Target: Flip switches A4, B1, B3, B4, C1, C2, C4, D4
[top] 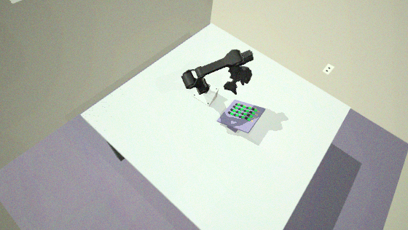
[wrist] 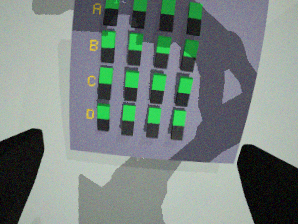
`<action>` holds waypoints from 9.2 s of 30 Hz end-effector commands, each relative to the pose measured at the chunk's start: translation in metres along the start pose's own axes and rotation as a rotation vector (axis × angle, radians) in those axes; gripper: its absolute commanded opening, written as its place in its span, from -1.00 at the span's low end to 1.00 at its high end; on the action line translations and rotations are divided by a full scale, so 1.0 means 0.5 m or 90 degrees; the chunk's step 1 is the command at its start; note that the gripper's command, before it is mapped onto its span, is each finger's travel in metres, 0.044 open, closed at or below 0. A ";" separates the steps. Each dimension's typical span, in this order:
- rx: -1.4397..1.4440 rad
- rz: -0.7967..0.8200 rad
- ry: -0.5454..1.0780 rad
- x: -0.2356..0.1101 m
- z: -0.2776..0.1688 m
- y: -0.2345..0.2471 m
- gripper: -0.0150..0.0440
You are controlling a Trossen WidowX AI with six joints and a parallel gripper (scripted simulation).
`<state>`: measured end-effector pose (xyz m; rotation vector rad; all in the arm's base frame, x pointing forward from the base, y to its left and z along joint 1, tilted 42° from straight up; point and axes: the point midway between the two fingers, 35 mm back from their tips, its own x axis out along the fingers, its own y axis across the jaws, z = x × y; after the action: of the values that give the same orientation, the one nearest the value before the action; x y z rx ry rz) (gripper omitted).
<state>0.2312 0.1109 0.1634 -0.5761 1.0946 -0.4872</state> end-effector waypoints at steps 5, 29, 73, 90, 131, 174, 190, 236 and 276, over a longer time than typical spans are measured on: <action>0.002 0.005 0.010 0.073 0.039 -0.019 0.42; 0.010 -0.022 0.001 0.299 0.087 -0.104 -0.49; 0.010 -0.022 0.001 0.330 0.087 -0.105 -0.49; 0.010 -0.022 0.001 0.334 0.087 -0.106 -0.49; 0.009 -0.021 0.019 0.213 0.091 -0.100 -0.49; 0.012 -0.019 0.034 0.334 0.050 0.068 -0.49; 0.012 -0.019 0.034 0.334 0.050 0.068 -0.49; 0.012 -0.019 0.034 0.343 0.050 0.067 -0.49; 0.009 -0.020 0.019 0.214 0.049 -0.042 -0.49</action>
<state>0.2967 0.0370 0.1161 -0.5519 1.0933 -0.5322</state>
